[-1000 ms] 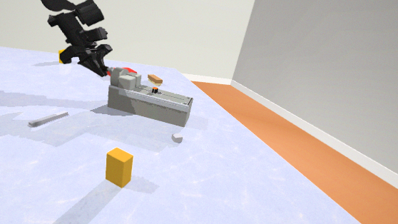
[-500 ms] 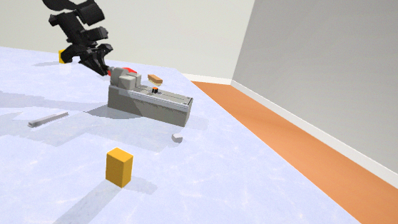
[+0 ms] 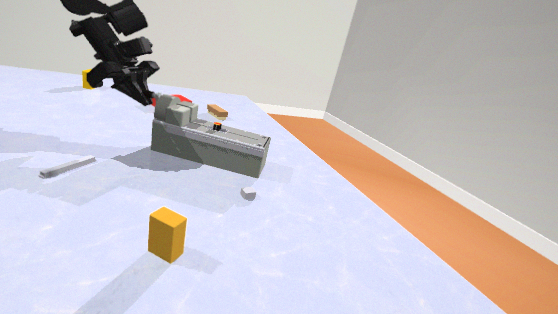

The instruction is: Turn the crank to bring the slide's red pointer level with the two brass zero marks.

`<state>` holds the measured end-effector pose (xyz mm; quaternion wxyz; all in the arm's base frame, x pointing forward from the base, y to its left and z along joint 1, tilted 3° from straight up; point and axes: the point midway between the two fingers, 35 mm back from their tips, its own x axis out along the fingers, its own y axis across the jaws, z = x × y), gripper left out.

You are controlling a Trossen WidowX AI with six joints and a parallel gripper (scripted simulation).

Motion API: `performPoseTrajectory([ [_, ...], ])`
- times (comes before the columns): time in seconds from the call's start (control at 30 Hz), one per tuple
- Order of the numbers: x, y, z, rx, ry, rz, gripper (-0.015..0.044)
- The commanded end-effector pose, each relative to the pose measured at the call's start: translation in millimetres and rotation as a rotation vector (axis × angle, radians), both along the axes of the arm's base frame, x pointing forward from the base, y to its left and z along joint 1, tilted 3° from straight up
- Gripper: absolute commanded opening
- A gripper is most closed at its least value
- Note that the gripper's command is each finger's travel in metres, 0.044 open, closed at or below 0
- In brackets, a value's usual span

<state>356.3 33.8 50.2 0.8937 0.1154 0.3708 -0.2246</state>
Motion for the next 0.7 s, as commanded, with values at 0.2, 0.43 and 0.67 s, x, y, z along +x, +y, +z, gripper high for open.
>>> performPoseTrajectory([
  [0.2,5.3,10.2,2.2,0.015,-0.015,0.013,0.0],
  [0.43,7.4,14.2,1.2,0.015,-0.015,0.013,0.0],
  [0.67,10.3,19.5,-1.2,0.016,-0.016,0.013,0.0],
])
